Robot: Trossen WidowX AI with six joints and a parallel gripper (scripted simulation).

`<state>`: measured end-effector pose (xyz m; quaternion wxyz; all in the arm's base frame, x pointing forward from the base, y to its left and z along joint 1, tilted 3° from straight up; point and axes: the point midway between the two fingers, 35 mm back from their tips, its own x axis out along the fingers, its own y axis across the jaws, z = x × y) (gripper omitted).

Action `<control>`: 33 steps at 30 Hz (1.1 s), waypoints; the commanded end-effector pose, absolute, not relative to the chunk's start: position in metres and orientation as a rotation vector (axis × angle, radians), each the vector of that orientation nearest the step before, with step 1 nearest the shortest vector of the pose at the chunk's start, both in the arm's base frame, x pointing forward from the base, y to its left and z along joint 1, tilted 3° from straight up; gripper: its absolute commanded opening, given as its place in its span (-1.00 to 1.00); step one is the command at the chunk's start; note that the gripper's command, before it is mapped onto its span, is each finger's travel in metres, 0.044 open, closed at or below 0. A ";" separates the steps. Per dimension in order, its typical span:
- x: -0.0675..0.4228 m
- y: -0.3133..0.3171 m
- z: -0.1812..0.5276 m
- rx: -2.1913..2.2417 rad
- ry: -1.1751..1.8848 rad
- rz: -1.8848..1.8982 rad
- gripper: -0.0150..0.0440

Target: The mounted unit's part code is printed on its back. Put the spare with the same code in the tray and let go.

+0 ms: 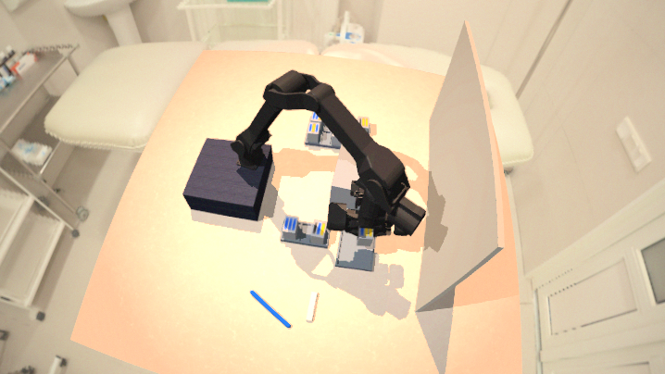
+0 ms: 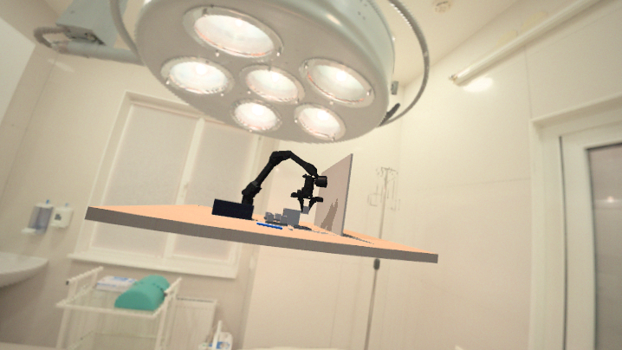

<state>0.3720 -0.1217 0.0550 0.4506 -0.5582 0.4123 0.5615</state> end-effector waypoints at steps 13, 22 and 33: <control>0.372 -0.121 0.039 -1.377 1.024 1.386 -0.49; 0.371 -0.120 0.031 -1.377 1.024 1.386 -0.49; 0.371 -0.120 0.021 -1.376 1.024 1.386 -0.49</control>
